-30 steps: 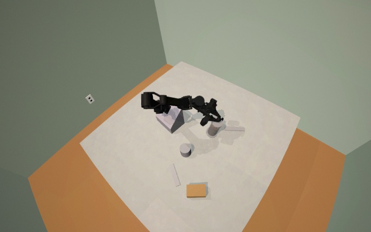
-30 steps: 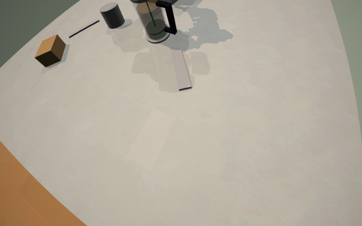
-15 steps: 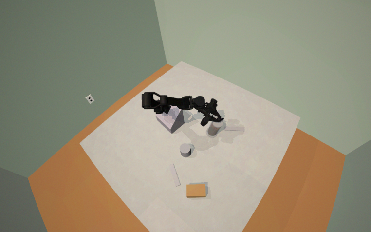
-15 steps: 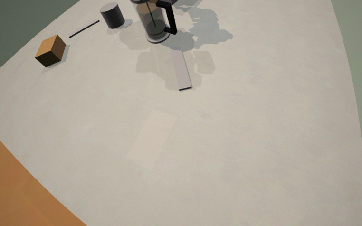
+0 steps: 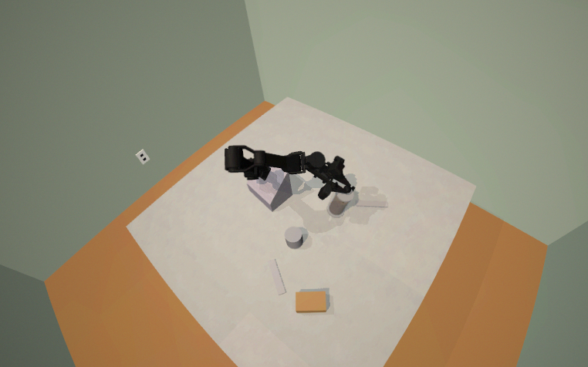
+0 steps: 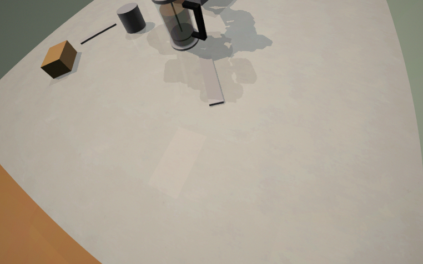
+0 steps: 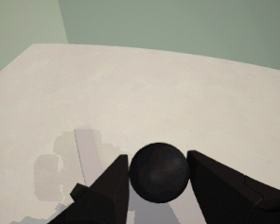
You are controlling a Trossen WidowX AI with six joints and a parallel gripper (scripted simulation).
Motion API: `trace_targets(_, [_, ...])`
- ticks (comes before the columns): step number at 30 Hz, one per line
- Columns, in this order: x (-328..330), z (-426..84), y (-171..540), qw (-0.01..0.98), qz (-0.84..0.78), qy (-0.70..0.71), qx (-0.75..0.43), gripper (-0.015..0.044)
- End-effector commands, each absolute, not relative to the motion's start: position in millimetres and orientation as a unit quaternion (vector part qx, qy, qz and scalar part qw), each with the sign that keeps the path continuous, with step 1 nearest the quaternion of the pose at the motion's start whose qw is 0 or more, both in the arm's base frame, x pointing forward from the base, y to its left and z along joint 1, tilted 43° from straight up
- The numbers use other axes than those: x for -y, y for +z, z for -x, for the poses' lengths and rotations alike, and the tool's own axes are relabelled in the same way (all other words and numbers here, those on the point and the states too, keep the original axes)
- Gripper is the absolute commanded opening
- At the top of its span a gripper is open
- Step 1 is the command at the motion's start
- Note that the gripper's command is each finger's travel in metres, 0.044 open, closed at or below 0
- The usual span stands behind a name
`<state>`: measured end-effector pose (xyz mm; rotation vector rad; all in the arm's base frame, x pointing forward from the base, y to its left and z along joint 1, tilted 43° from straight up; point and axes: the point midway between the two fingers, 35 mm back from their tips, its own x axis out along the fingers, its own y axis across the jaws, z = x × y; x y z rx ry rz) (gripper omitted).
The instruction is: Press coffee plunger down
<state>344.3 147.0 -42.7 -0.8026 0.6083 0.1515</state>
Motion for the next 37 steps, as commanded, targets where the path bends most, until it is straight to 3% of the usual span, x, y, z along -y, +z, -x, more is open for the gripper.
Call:
trace_targets(1, [-146.9,-344.3,-42.7,0.873,0.384,0.073,-0.291,0.0206])
trace_targets(10, [-146.9,-344.3,-42.7,0.873,0.384,0.073,-0.291,0.0440])
trace_targets(17, [-154.8,-339.4,-32.1,0.872,0.384,0.073,-0.294,0.0440])
trace_targets(25, [-183.5,-302.7,27.2,0.869,0.387,0.071,-0.299,0.0440])
trace_targets(37, [-183.0,-301.0,26.5,0.869,0.387,0.071,-0.299,0.0440])
